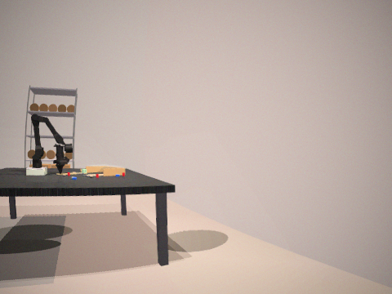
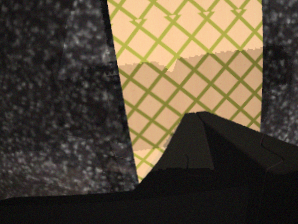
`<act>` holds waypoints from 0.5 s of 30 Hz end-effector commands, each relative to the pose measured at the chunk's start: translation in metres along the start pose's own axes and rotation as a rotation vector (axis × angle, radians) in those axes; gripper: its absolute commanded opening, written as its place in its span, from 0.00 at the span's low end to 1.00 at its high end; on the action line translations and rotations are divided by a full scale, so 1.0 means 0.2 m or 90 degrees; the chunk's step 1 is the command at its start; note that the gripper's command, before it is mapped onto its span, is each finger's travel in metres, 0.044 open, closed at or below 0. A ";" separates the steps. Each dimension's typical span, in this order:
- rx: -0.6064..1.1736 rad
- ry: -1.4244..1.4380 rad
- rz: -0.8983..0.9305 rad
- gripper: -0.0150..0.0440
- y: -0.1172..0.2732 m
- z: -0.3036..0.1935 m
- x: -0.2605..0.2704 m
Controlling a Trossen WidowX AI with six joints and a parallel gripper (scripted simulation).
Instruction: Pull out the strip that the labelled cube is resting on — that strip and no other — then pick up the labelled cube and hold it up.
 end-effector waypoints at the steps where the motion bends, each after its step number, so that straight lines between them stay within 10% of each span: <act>1: 0.020 0.002 0.003 0.25 -0.02 -0.03 0.01; 15: 0.001 0.000 0.000 0.25 0.01 0.00 0.00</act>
Point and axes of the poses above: the point midway between the two fingers, 35 mm back from their tips, its own y axis back along the fingers, its own x axis across the jaws, z = x × y, the point moved 10 cm from there along y, back along the fingers, and after that the axes turned 1 degree about -y, right-handed, at the moved point
